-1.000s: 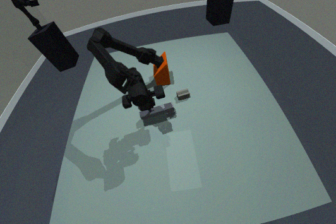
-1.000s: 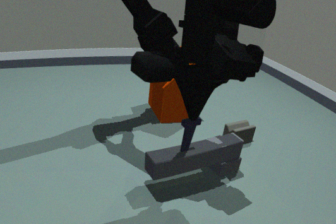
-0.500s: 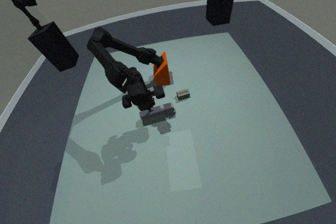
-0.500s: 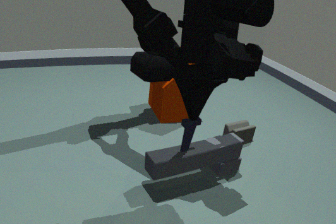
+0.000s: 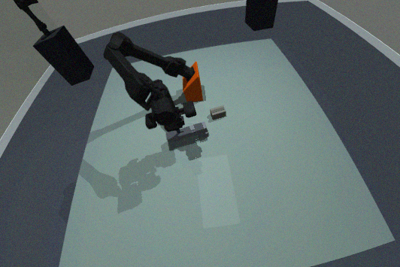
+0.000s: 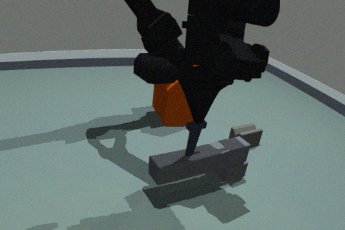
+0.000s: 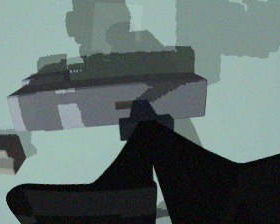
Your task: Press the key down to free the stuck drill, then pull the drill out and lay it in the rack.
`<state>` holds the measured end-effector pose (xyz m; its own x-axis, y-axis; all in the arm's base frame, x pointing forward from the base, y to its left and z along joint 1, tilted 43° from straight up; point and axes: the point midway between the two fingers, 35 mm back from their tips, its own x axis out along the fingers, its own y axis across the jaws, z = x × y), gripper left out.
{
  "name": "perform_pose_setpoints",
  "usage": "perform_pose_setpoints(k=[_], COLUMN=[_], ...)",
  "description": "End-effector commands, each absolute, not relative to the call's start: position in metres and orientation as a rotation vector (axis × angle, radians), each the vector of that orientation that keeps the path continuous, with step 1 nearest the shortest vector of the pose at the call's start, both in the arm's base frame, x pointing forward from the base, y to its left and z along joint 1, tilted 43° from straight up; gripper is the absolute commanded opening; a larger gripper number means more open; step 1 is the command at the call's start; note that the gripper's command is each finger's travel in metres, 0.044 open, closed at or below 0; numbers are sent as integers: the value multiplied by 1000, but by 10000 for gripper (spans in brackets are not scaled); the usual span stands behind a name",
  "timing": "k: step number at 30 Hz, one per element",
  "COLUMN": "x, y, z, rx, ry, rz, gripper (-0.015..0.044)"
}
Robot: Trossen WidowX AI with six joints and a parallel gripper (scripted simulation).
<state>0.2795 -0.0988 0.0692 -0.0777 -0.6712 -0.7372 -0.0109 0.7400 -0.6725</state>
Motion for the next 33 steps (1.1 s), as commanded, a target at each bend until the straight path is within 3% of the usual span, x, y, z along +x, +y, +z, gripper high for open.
perform_pose_setpoints(k=[1, 33], x=[270, 269], y=[-112, -121], z=[59, 52], rx=[-562, -562], ry=[1612, 1612], rz=[-623, -624], gripper=[0, 0])
